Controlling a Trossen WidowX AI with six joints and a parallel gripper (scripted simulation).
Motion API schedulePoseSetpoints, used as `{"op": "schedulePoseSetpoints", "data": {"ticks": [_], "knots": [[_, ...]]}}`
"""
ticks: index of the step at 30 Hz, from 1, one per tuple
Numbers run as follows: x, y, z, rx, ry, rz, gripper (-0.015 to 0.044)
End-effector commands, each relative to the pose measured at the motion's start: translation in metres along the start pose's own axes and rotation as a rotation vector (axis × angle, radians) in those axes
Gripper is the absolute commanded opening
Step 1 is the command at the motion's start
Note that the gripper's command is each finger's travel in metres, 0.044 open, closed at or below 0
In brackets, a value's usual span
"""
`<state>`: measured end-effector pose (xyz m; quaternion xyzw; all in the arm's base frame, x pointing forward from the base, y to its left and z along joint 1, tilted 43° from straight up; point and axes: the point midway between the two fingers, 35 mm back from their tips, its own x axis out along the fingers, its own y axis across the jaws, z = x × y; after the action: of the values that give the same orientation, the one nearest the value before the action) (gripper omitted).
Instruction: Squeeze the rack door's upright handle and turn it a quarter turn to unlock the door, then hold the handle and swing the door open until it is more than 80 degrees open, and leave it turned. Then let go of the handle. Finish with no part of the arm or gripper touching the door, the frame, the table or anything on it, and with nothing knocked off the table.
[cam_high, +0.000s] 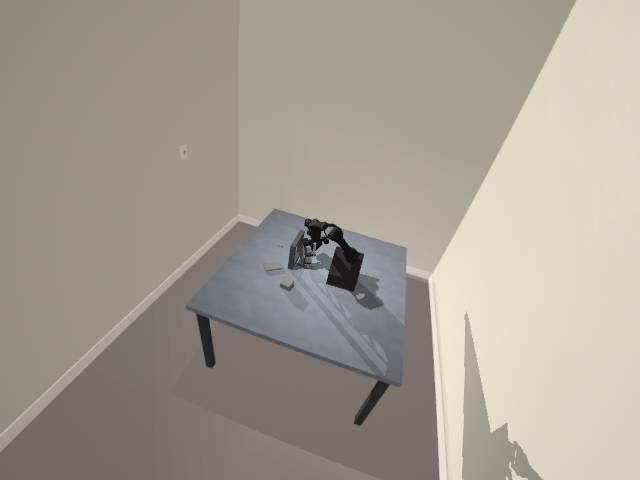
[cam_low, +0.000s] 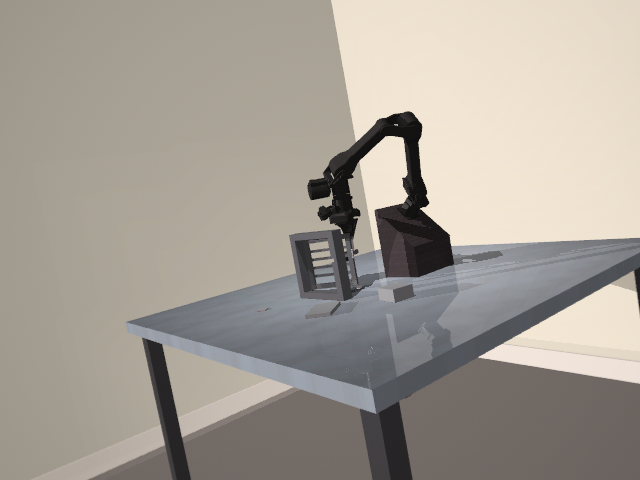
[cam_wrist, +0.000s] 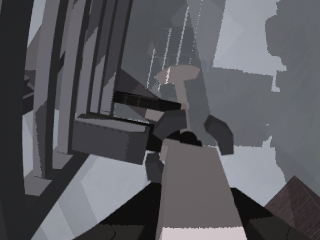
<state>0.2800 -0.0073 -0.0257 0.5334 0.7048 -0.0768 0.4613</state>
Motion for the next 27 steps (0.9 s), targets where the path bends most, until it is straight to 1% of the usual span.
{"op": "schedulePoseSetpoints", "data": {"ticks": [1, 27], "knots": [[0.0, -0.007, 0.003, -0.093, -0.005, 0.004, 0.0013], [0.0, -0.054, 0.027, -0.457, -0.008, 0.0, 0.0013]]}}
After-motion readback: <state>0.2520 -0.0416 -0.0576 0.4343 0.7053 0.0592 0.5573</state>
